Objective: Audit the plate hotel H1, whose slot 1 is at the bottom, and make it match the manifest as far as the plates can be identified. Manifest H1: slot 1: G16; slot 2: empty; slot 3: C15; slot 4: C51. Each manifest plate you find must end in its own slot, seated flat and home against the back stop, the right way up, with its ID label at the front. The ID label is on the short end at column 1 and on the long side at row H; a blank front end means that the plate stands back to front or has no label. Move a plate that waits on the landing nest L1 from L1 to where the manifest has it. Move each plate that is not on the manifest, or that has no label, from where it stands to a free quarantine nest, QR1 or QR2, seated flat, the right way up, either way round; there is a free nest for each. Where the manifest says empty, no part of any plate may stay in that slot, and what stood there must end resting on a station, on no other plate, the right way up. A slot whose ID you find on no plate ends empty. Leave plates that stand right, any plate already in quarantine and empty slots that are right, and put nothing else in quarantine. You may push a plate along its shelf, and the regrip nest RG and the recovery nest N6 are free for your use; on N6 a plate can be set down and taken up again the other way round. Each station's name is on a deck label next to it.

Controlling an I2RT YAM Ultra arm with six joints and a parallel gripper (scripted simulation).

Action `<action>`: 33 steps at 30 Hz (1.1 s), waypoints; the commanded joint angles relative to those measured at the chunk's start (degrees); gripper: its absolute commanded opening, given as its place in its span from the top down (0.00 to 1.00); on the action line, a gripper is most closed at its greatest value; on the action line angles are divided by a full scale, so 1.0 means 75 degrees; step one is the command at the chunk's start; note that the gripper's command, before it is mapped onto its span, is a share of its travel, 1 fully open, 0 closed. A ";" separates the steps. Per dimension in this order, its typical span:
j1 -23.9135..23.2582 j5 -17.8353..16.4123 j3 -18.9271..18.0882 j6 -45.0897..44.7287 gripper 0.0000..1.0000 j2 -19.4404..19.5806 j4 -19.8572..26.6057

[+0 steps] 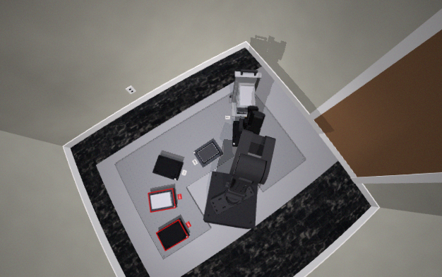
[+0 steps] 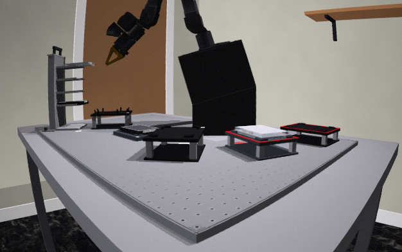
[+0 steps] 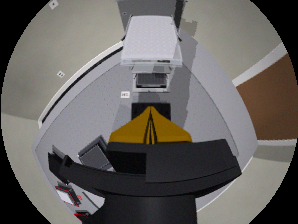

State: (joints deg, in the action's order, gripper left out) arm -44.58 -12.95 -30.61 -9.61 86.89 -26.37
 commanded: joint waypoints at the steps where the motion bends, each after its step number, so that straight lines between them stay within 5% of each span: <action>1: 0.0010 0.0012 -0.0133 0.0011 1.00 -0.0013 -0.0001; 33: 0.0152 0.0136 -0.0702 0.0083 1.00 0.0361 0.0175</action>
State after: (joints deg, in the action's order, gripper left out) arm -43.46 -11.99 -35.00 -9.04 89.82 -25.04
